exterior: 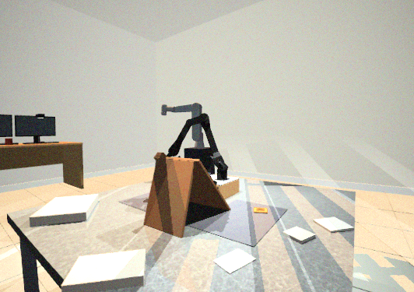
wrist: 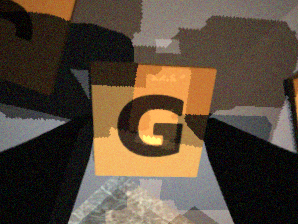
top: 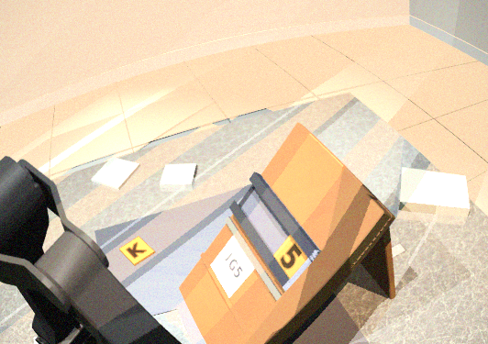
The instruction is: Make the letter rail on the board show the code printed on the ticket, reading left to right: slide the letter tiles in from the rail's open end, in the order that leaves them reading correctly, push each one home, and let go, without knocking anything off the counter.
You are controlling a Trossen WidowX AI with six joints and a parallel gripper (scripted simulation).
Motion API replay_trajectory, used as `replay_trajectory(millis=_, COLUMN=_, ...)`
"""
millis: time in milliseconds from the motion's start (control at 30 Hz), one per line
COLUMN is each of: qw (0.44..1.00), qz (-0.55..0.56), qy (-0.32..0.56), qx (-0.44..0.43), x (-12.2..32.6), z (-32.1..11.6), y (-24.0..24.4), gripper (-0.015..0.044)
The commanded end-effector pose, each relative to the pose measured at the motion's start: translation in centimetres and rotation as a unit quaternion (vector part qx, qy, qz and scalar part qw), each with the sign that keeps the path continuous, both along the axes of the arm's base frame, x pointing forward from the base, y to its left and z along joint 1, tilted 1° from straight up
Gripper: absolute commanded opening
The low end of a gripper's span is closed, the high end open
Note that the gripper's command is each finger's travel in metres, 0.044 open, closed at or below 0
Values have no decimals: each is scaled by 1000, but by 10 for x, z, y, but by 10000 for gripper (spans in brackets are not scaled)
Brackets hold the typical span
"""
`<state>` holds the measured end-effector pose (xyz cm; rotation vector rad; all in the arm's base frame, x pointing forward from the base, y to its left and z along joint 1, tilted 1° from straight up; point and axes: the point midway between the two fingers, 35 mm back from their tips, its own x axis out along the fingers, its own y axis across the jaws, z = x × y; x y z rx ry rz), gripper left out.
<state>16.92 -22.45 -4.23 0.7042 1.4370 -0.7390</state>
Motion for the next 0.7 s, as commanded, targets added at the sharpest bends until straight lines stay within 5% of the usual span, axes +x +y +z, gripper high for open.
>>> replay_trajectory(millis=0, qw=1000, qz=-1, qy=1, qx=-2, x=0, z=3, y=0, gripper=4)
replay_trajectory(millis=667, qw=1000, qz=-1, qy=1, qx=-2, x=1, z=15, y=2, gripper=0)
